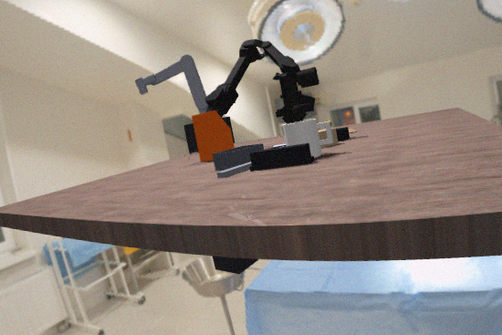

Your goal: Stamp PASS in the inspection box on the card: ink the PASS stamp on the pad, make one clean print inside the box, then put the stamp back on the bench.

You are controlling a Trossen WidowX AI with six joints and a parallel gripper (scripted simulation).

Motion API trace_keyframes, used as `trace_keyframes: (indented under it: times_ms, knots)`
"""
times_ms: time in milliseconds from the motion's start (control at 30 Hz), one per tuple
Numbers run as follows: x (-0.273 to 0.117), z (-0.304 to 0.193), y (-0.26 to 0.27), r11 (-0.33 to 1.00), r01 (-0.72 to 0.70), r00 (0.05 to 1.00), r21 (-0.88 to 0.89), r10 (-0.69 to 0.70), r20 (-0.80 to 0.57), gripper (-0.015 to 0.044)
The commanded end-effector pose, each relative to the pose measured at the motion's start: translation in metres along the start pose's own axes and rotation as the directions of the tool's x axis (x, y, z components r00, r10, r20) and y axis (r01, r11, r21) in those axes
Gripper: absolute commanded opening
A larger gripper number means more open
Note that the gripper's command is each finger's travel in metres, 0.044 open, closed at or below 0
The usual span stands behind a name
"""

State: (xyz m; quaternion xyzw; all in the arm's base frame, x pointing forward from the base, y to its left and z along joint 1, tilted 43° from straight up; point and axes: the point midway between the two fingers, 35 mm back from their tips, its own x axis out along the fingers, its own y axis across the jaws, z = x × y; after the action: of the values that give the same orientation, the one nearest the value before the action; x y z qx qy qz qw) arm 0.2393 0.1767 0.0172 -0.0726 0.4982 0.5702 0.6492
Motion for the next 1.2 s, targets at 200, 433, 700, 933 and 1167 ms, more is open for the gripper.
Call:
trace_keyframes:
  times_ms: [200,433,700,933,1167]
  knots:
    - [-0.013,0.002,-0.002,1.000,0.002,1.000,-0.004,-0.002,0.004,0.0000]
    - [-0.024,0.002,-0.003,1.000,0.003,1.000,-0.004,-0.003,0.003,0.0000]
    - [-0.037,0.002,-0.003,1.000,0.004,1.000,-0.004,-0.004,0.002,0.0000]
    - [-0.049,0.002,-0.002,1.000,0.003,1.000,-0.004,-0.003,0.002,0.0000]
    - [-0.060,0.001,-0.001,1.000,0.003,1.000,-0.004,-0.003,0.003,0.0000]
